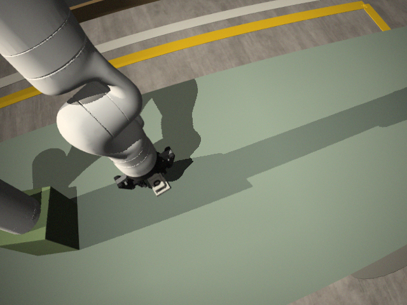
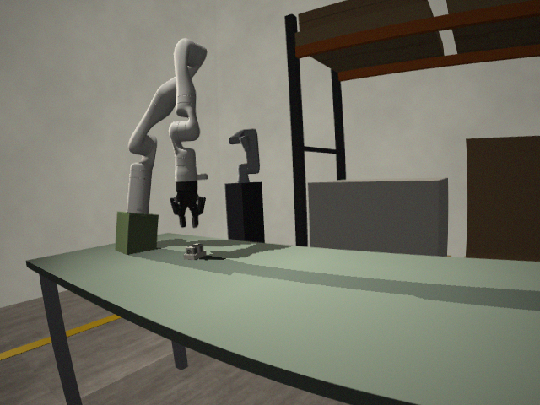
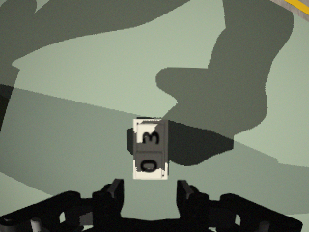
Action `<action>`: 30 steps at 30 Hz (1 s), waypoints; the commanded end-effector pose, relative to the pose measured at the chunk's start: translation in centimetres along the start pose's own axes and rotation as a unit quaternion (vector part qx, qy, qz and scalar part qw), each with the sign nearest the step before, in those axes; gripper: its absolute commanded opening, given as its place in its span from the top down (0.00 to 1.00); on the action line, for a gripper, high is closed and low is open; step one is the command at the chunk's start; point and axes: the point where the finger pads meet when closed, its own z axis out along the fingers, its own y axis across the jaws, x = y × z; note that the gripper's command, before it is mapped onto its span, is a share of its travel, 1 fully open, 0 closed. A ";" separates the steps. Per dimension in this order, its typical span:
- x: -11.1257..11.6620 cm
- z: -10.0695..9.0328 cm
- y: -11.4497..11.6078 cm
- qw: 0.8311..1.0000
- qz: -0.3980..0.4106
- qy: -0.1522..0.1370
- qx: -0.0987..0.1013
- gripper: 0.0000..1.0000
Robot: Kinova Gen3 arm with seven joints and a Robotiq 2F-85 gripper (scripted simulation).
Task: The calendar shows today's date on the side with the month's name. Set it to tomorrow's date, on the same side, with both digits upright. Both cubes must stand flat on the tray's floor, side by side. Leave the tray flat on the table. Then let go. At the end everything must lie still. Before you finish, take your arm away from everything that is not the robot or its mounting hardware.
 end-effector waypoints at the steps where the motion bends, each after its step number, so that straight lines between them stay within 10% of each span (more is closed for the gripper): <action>1: 0.2 -0.3 0.1 1.000 -0.004 0.000 -0.002 0.52; 3: 0.2 -0.3 0.1 1.000 -0.004 0.000 -0.002 0.52; 4: 0.2 -0.3 0.1 1.000 -0.004 0.000 -0.002 0.00; 30: 0.6 -0.9 0.0 1.000 -0.004 0.006 0.000 0.00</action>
